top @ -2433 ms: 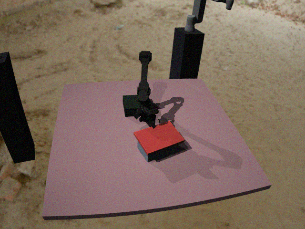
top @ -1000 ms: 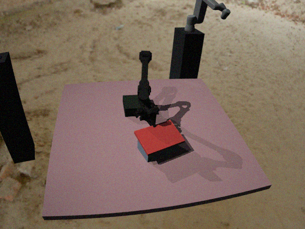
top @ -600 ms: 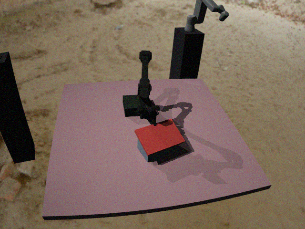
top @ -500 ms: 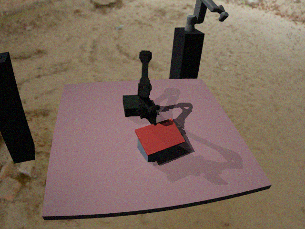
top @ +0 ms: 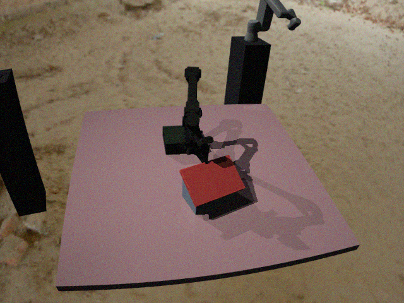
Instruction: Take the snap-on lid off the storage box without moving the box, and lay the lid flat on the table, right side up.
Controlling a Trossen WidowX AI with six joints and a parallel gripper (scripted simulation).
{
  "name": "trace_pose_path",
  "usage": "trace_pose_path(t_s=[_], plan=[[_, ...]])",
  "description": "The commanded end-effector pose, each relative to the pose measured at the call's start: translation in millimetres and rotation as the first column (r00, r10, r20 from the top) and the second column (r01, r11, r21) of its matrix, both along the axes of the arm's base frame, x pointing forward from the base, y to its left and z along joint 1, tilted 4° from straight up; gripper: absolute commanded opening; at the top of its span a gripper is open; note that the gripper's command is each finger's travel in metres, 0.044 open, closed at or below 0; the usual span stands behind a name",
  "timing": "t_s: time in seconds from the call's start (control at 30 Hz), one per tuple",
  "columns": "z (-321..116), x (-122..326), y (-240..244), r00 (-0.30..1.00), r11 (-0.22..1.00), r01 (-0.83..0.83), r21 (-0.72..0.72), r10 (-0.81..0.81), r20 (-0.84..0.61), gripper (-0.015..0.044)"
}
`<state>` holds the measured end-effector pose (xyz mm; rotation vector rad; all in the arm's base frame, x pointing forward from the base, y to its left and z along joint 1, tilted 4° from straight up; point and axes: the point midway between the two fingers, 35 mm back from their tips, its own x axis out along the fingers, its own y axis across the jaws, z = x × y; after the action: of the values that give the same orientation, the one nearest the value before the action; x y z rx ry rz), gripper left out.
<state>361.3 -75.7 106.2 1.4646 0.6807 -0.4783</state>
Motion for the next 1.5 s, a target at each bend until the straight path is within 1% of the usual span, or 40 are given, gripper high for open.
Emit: trace_pose_path(t_s=[0.0,0.63,1.47], plan=[[6.2,4.3,-0.6,1.0,1.0,0.005,-0.001,-0.005,0.003,0.0],[30.6,25.8,1.6,1.0,1.0,0.005,-0.001,-0.005,0.005,0.0],[63.0,28.1,1.1,1.0,1.0,0.005,-0.001,-0.005,0.005,0.0]])
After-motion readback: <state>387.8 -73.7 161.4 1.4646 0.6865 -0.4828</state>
